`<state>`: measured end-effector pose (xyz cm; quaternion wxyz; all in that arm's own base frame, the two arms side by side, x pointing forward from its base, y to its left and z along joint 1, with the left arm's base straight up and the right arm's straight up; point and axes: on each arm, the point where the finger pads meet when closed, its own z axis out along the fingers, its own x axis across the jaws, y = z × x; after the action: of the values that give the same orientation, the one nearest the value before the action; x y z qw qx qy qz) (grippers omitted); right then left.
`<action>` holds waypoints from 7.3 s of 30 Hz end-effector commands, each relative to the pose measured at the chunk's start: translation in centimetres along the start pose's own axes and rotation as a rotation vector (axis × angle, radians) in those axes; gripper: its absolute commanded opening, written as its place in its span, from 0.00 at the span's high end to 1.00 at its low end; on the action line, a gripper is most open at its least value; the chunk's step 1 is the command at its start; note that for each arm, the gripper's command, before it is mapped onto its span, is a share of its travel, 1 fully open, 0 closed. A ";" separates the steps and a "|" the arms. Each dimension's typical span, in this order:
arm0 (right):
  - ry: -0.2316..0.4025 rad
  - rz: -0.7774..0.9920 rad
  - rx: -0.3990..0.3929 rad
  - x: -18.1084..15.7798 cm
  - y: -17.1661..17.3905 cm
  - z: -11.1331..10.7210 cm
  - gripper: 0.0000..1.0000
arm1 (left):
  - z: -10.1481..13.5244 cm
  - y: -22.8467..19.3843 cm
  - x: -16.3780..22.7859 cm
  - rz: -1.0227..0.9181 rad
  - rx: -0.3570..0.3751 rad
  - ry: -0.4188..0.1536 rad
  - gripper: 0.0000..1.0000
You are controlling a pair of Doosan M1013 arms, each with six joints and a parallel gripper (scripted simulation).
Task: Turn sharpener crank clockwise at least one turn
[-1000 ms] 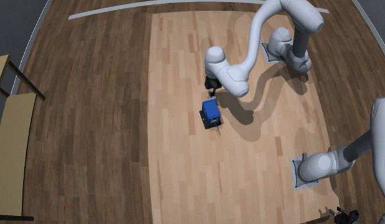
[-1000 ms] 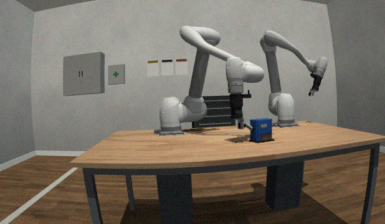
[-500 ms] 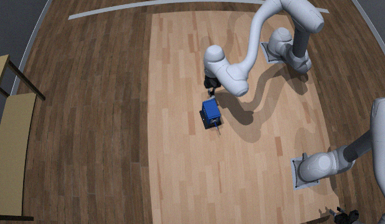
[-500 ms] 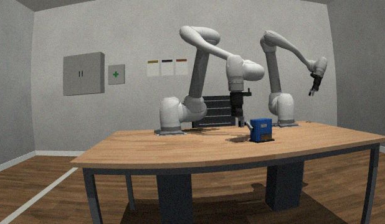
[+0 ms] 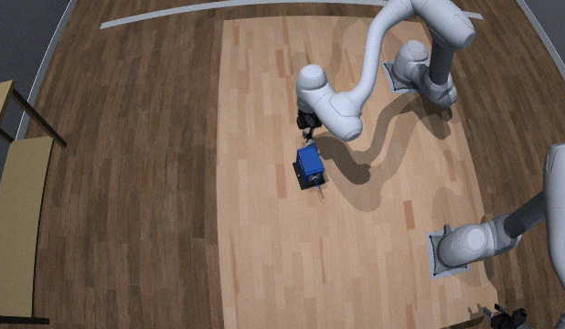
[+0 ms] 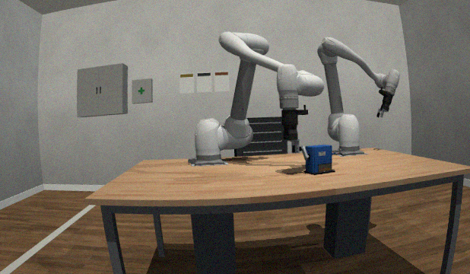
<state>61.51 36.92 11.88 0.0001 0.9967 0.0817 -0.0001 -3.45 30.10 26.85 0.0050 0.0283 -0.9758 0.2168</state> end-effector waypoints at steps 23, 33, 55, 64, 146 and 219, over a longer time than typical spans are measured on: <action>0.001 0.000 0.001 2.8 0.0 -1.0 1.00 | -0.1 0.0 0.0 0.000 -0.001 0.000 0.00; 0.001 0.000 0.001 3.9 0.0 -0.9 1.00 | -0.1 0.0 0.0 0.000 -0.001 0.000 0.00; 0.001 0.000 0.001 6.1 0.0 0.4 1.00 | -0.1 0.0 0.0 0.000 -0.001 0.000 0.00; 0.001 0.000 0.001 6.8 0.0 1.2 1.00 | -0.1 0.0 0.0 0.000 -0.001 0.000 0.00; 0.001 0.000 0.001 2.9 0.0 8.2 1.00 | -0.1 0.0 0.0 0.000 -0.001 0.000 0.00; 0.001 0.000 0.001 -1.6 0.0 2.5 1.00 | -0.1 0.0 0.0 0.000 -0.001 0.000 0.00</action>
<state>59.80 36.64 9.13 0.0001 0.9967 0.0816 -0.0001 -3.45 30.10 26.85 0.0050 0.0283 -0.9758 0.2168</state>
